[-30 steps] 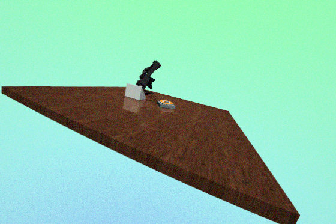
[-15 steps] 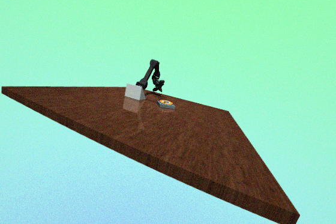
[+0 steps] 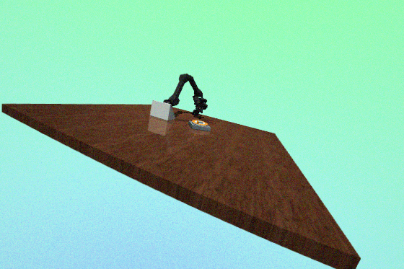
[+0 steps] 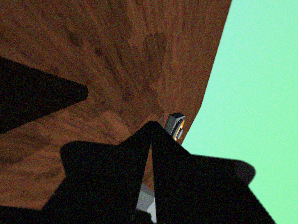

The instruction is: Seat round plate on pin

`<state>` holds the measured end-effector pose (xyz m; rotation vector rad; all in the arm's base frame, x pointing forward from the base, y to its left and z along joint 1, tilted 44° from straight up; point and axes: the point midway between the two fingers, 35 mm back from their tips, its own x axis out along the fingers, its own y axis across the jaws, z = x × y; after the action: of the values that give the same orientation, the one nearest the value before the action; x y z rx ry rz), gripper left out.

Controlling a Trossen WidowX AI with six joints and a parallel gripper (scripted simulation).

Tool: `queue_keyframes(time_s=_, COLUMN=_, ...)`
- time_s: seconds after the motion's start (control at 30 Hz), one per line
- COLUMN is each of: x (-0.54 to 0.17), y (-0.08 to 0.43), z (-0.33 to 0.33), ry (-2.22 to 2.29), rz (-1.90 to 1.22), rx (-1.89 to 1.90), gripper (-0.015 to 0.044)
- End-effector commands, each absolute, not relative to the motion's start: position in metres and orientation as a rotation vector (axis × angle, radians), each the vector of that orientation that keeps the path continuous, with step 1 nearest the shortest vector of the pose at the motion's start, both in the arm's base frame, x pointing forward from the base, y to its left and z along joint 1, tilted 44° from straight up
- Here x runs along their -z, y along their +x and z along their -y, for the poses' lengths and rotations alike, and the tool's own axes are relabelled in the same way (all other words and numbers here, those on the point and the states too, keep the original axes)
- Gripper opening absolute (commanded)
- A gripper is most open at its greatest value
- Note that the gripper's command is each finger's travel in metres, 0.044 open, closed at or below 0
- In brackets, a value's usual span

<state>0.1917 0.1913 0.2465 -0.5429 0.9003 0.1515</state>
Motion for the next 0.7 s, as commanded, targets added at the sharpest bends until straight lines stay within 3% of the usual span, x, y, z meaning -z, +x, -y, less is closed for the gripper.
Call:
queue_keyframes(time_s=0.0, x=-0.23, y=0.219, z=-0.173, ry=-0.551, rz=-1.034, rx=-0.107, gripper=0.0)
queue_keyframes(time_s=0.67, x=-0.12, y=0.297, z=-0.05, ry=-0.29, rz=-1.657, rx=-0.201, gripper=0.0)
